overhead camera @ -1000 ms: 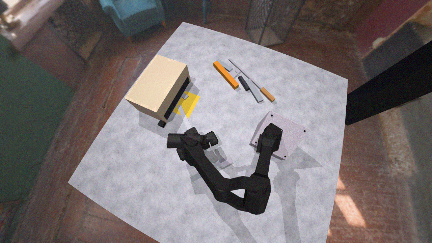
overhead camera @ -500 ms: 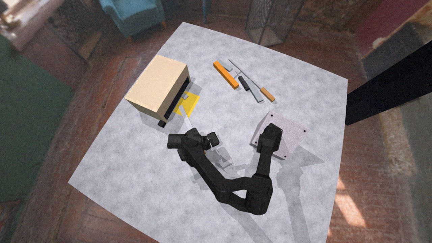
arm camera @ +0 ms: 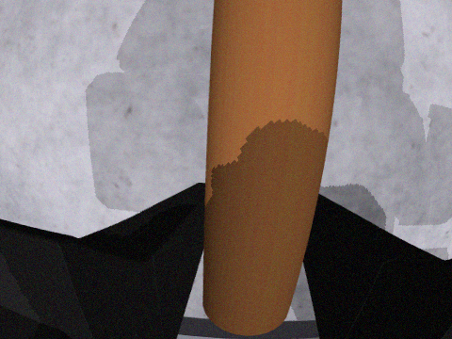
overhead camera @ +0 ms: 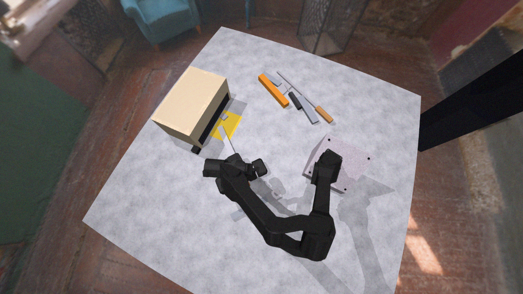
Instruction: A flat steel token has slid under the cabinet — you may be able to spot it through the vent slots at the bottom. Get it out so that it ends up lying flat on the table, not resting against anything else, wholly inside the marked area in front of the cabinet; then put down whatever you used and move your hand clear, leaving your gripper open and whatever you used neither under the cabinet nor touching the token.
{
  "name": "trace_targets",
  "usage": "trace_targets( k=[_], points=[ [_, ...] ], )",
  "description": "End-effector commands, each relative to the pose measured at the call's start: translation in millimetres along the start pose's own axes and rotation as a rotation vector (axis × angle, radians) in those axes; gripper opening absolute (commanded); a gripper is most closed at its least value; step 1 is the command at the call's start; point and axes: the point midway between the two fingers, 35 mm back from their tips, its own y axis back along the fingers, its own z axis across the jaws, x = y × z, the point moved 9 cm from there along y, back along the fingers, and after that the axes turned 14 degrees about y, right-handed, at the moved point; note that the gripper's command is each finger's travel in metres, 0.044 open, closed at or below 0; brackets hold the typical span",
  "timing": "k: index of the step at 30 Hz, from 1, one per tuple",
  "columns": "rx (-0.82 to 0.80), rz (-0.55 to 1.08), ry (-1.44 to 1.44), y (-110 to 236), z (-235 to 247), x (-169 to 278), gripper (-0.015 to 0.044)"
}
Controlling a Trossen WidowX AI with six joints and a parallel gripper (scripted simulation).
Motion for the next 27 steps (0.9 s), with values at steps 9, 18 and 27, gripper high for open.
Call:
trace_targets(
  k=[9, 18, 27],
  points=[
    [-0.003, -0.015, 0.013, 5, -17, -5, 0.0],
    [-0.002, -0.015, 0.017, 5, -31, -9, 0.0],
    [-0.001, -0.015, 0.019, 5, -44, -14, 0.0]
  ],
)
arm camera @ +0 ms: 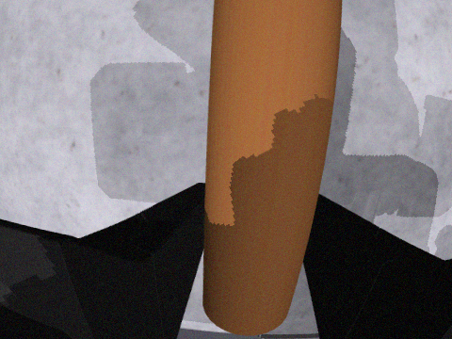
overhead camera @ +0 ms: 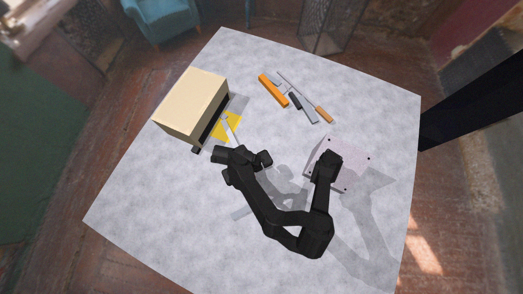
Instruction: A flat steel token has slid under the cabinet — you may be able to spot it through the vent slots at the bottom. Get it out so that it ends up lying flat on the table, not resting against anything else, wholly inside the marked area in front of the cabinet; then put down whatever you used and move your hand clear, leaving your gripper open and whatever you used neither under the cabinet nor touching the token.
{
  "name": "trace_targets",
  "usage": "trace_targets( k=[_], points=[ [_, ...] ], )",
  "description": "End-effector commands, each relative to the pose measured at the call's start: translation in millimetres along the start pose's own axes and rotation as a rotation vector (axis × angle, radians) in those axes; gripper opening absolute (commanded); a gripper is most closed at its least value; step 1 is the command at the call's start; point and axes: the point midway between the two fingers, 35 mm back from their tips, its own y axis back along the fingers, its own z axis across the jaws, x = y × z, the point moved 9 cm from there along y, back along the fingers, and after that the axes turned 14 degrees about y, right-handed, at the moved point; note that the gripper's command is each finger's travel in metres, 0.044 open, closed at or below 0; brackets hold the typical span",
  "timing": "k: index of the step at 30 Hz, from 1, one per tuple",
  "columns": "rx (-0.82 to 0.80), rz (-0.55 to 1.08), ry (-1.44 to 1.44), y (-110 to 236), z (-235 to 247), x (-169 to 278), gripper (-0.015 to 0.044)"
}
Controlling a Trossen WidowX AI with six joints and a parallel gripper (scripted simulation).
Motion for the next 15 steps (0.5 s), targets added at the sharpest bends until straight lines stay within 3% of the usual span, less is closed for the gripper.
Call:
trace_targets(
  k=[1, 15],
  points=[
    [0.001, -0.007, -0.005, 1, -9, -4, 0.0],
    [0.002, -0.007, -0.004, 1, -30, -10, 0.0]
  ],
)
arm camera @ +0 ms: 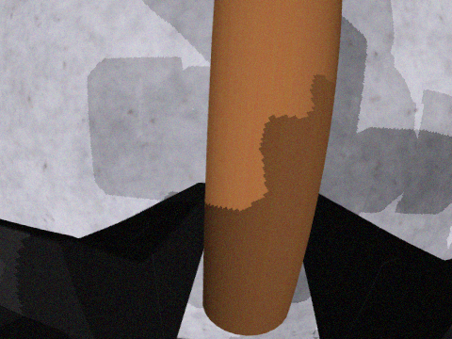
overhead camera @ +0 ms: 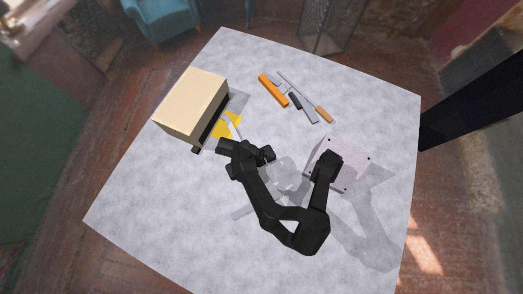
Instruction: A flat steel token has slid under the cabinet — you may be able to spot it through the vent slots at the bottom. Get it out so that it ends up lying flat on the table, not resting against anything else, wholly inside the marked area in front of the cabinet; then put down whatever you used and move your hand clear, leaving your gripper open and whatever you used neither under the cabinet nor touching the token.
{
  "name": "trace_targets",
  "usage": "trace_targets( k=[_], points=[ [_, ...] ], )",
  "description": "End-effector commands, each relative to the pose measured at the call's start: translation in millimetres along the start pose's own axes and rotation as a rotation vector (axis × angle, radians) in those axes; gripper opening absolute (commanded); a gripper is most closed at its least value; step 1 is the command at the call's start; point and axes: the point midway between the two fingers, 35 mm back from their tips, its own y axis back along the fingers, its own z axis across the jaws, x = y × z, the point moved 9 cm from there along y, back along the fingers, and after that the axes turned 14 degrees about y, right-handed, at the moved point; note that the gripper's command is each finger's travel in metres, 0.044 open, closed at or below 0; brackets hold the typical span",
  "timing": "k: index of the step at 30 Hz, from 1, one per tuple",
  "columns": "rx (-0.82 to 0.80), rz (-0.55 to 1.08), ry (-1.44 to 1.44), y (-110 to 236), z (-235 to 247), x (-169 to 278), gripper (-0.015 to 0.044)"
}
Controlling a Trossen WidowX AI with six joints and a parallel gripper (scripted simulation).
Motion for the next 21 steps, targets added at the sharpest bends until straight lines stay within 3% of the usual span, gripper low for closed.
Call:
trace_targets(
  k=[1, 21],
  points=[
    [0.0, -0.006, -0.005, 1, -8, -3, 0.0],
    [0.002, -0.007, -0.005, 1, -37, -12, 0.0]
  ],
)
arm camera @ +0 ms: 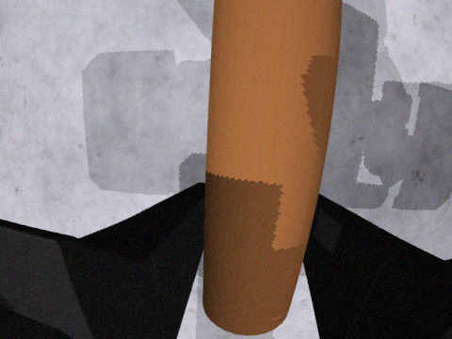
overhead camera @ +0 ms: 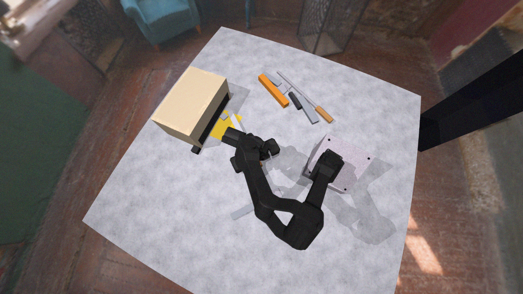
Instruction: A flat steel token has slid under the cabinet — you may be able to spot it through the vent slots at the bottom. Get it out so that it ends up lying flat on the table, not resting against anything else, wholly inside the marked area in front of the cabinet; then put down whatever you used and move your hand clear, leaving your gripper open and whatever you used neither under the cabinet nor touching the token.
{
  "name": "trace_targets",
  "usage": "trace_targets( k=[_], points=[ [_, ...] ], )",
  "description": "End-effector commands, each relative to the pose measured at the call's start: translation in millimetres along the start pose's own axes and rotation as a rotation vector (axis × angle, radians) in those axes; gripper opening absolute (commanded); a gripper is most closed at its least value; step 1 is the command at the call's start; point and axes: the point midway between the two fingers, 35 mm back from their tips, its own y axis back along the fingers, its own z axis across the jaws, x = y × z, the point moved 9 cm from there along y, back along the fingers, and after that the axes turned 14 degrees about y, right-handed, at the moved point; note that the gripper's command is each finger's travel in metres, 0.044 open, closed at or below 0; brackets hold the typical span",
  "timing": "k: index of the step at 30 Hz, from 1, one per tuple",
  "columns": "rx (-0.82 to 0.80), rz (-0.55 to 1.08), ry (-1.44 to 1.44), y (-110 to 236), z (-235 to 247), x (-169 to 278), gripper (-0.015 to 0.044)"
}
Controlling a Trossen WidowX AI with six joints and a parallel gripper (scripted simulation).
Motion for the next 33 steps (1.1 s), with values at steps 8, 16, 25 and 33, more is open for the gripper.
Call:
trace_targets(
  k=[8, 16, 25, 33],
  points=[
    [-0.001, -0.007, -0.004, 1, -18, -6, 0.0],
    [0.0, -0.007, -0.004, 1, -29, -10, 0.0],
    [0.0, -0.007, -0.004, 1, -41, -13, 0.0],
    [0.001, -0.007, -0.004, 1, -51, -17, 0.0]
  ],
)
